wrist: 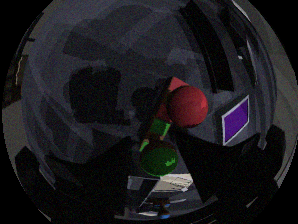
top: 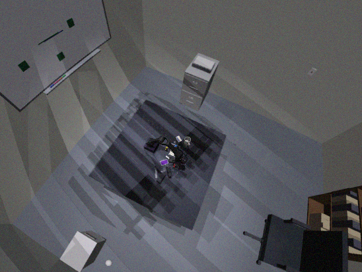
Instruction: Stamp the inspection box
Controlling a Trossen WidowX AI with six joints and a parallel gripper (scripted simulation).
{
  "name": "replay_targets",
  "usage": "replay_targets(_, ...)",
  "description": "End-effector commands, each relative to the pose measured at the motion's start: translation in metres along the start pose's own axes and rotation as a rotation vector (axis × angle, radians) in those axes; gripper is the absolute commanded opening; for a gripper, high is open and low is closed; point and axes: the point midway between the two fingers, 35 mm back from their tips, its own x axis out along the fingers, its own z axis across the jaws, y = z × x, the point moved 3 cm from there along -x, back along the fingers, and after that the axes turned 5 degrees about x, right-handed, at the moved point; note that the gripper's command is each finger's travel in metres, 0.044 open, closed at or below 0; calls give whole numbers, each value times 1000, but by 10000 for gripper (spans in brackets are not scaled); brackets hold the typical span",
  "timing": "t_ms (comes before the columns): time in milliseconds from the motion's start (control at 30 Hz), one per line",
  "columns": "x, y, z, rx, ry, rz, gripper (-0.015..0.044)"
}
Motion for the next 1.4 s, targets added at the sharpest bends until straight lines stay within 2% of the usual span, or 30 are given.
replay_targets(0, 0, 0, 0, 0, 0, 0, 196)
replay_targets(100, 0, 0, 0, 0, 0, 0, 117)
replay_targets(400, 0, 0, 0, 0, 0, 0, 57)
replay_targets(467, 0, 0, 0, 0, 0, 0, 4)
replay_targets(1367, -13, -1, 1, 0, -1, 0, 0)
